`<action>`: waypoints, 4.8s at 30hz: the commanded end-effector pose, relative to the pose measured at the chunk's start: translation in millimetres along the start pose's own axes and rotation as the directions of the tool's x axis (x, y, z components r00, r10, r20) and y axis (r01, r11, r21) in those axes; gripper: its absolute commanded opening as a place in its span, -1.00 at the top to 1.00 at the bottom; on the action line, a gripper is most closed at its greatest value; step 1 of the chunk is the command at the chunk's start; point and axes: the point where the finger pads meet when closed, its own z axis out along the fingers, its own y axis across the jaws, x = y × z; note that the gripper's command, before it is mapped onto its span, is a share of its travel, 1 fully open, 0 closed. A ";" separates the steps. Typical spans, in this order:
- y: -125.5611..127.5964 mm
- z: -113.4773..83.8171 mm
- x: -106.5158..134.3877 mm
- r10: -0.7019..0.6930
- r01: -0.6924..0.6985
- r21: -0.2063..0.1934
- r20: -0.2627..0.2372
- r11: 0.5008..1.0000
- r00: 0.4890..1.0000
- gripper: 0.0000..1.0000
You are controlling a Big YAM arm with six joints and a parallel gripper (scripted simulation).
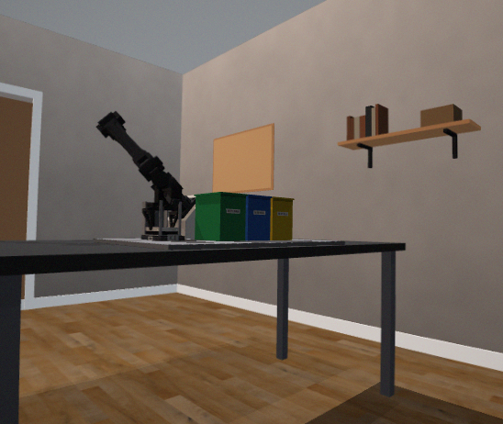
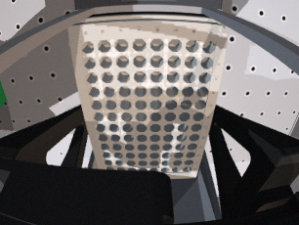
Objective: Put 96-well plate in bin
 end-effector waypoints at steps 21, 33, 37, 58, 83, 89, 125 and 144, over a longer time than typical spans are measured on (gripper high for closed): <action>-6.1 -1.8 -4.6 0.006 -0.006 0.006 0.010 1.000 1.000 1.00; -13.1 -20.0 -11.2 0.022 -0.022 0.014 0.031 1.000 0.999 1.00; -13.3 -27.0 -11.3 0.022 -0.023 0.014 0.031 1.000 0.999 1.00; -13.6 -56.5 -11.1 0.025 -0.026 0.012 0.034 1.000 0.999 1.00; -13.3 -96.0 -10.5 0.028 -0.028 0.007 0.036 1.000 0.999 1.00; -13.1 -106.3 -10.3 0.028 -0.029 0.006 0.037 1.000 0.999 1.00; -8.2 -155.8 -11.1 0.013 -0.013 -0.001 0.024 1.000 1.000 1.00; -7.0 -183.0 -10.4 0.013 -0.013 -0.007 0.023 1.000 1.000 1.00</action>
